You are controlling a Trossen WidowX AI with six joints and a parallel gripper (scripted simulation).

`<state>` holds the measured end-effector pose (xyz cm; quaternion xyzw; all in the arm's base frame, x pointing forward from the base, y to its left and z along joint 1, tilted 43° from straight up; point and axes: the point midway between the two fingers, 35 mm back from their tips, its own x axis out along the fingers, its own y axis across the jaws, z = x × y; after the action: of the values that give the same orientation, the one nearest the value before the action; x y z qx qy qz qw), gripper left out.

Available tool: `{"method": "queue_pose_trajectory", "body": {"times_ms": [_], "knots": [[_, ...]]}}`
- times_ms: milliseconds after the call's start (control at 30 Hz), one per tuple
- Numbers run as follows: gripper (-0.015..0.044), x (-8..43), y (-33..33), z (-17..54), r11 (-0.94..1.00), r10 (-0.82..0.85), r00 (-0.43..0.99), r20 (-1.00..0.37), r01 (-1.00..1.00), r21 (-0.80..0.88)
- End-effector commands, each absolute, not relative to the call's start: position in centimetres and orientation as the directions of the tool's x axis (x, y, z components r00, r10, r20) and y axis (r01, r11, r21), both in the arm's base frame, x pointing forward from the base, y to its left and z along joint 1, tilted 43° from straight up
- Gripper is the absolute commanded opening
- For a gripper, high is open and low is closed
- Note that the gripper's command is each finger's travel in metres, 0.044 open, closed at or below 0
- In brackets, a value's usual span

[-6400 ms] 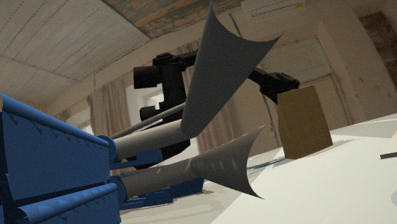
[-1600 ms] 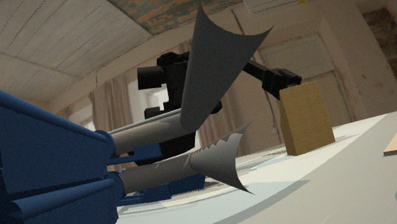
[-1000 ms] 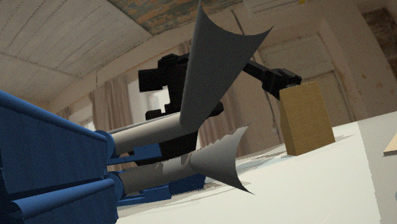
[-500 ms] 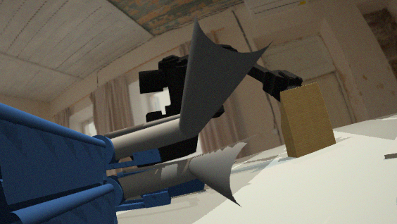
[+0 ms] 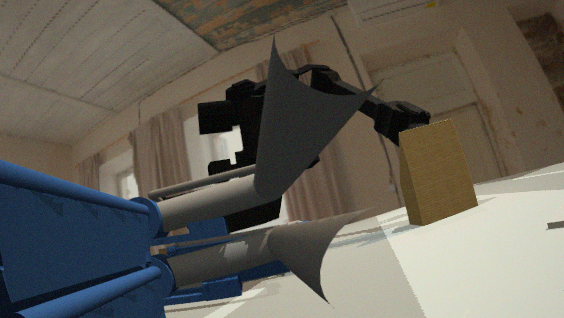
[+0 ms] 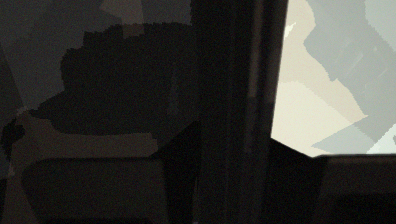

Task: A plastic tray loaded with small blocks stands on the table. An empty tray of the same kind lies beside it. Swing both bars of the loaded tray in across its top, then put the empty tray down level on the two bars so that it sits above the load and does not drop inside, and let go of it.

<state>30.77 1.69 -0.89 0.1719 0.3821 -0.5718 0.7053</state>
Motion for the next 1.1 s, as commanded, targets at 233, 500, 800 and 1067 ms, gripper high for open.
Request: {"method": "queue_pose_trajectory", "body": {"times_ms": [233, 500, 800, 1067], "knots": [[0.0, 30.45, 1.15, -1.18, 0.273, -0.679, 0.034, -0.733, 0.939, -0.209], [0.0, 30.45, 1.15, -1.18, 0.273, -0.679, 0.034, -0.733, 0.939, -0.209], [0.0, 30.45, 1.16, -1.17, 0.273, -0.679, 0.034, -0.733, 0.939, -0.209], [0.0073, 30.45, 1.16, -1.17, 0.273, -0.679, 0.034, -0.733, 0.939, -0.209]]}}
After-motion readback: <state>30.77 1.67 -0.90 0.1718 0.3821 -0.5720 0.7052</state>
